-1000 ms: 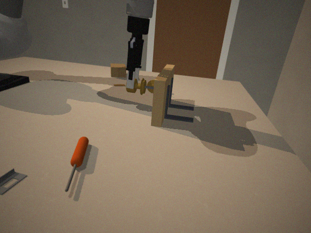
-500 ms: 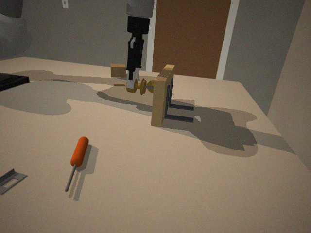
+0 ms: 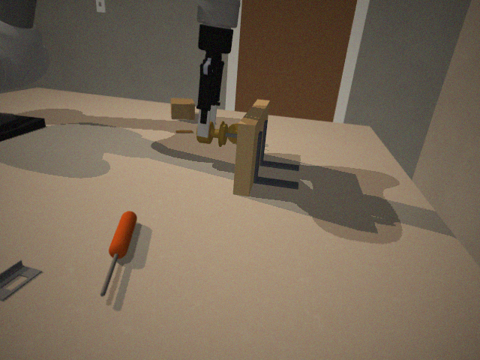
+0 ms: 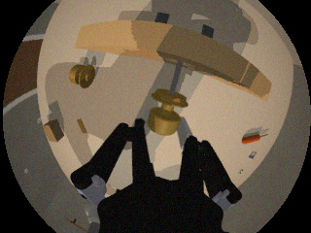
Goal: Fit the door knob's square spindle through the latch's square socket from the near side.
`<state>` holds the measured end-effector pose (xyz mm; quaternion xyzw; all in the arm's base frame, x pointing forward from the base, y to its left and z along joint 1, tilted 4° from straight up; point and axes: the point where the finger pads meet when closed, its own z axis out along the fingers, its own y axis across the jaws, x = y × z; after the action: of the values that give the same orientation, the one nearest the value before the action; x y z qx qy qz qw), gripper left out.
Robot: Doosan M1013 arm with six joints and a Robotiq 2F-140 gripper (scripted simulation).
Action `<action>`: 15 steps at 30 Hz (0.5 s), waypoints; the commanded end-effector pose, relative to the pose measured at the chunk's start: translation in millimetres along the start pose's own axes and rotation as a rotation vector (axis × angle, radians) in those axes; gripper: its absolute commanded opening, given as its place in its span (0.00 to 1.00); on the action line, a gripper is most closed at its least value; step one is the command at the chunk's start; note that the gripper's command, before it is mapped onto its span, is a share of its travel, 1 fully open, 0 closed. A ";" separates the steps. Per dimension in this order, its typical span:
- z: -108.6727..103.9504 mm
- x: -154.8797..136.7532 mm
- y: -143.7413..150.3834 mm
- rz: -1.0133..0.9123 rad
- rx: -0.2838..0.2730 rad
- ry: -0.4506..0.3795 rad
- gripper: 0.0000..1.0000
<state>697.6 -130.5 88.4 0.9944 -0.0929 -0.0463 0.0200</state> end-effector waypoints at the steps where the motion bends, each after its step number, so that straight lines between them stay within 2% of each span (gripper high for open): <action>1: -1.0 0.4 -2.4 0.001 0.002 -0.004 0.42; 15: -1.2 3.2 -2.4 0.001 0.002 -0.004 0.42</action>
<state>699.6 -130.9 88.4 0.9944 -0.0930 -0.0463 0.0200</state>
